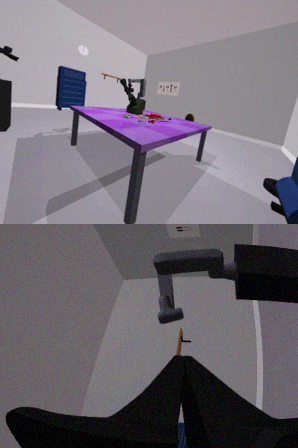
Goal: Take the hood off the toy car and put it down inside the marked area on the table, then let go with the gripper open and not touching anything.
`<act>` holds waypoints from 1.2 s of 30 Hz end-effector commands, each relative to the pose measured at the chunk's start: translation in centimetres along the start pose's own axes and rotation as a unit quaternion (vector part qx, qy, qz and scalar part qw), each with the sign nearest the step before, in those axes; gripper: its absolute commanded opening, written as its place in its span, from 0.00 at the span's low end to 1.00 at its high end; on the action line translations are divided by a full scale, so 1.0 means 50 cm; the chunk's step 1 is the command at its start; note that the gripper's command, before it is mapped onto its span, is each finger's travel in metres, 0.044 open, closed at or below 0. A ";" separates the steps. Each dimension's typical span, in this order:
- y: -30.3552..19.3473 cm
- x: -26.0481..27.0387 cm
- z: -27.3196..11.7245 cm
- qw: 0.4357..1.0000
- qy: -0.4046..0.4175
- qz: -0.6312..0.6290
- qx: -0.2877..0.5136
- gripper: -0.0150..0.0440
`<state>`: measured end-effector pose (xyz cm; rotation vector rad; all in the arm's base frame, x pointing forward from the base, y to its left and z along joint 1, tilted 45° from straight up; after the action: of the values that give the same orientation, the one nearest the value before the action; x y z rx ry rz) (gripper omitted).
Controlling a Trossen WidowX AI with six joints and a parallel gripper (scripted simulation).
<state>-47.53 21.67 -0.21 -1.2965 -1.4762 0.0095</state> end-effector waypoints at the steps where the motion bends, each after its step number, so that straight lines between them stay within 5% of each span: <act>1: 0.003 0.002 0.001 1.000 0.000 -0.001 -0.002 0.30; 17: 0.260 0.174 0.029 0.978 0.015 -0.077 -0.193 1.00; 36: 0.578 0.343 -0.073 0.913 -0.020 -0.105 -0.393 1.00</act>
<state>-23.28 42.33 -4.71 -1.7217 -1.7135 -0.7514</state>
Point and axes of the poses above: the point midway between the two fingers, 35 mm back from their tips, its own z axis out along the fingers, its own x axis across the jaws, y = z × x, the point moved 2 cm from there along -z, back along the fingers, and after that the axes turned 10 degrees about z, right-handed, at the moved point
